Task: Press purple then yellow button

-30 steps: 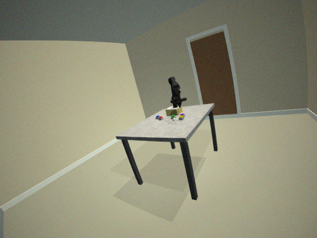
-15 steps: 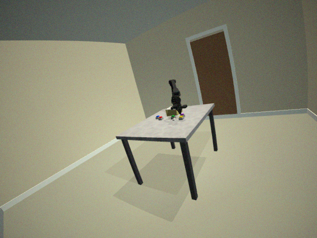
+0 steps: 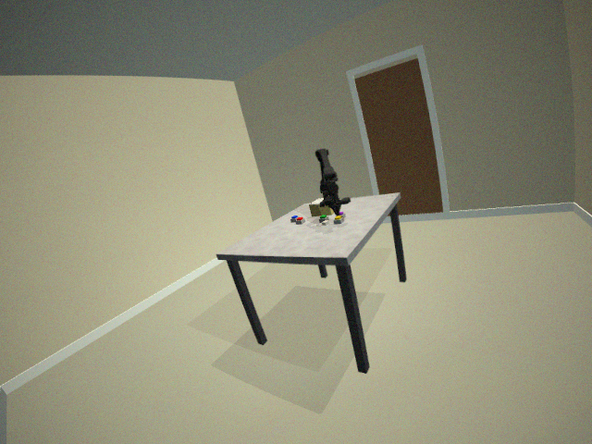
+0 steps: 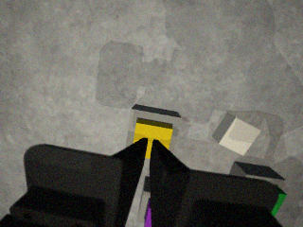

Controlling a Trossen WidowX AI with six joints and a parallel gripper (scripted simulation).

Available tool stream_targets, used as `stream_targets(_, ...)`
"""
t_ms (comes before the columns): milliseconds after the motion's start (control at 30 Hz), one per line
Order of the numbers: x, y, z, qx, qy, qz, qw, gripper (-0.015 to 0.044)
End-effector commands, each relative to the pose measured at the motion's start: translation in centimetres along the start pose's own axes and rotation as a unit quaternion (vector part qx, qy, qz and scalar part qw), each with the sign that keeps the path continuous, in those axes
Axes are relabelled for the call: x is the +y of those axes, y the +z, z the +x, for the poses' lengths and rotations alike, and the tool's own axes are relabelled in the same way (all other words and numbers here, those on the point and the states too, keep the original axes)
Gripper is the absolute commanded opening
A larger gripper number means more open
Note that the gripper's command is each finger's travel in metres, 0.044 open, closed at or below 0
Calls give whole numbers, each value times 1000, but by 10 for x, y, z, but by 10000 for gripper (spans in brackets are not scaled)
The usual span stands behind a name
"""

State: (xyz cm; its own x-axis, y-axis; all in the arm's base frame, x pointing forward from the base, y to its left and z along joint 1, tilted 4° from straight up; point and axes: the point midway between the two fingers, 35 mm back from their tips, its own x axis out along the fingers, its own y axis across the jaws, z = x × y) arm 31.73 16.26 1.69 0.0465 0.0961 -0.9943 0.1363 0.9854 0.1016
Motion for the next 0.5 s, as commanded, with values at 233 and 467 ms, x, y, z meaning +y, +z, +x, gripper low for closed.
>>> stream_targets(233, -2, -3, 15, 6, -3, 3, 1000, 20)
stream_targets(467, -2, -3, 15, 6, -3, 3, 1000, 20)
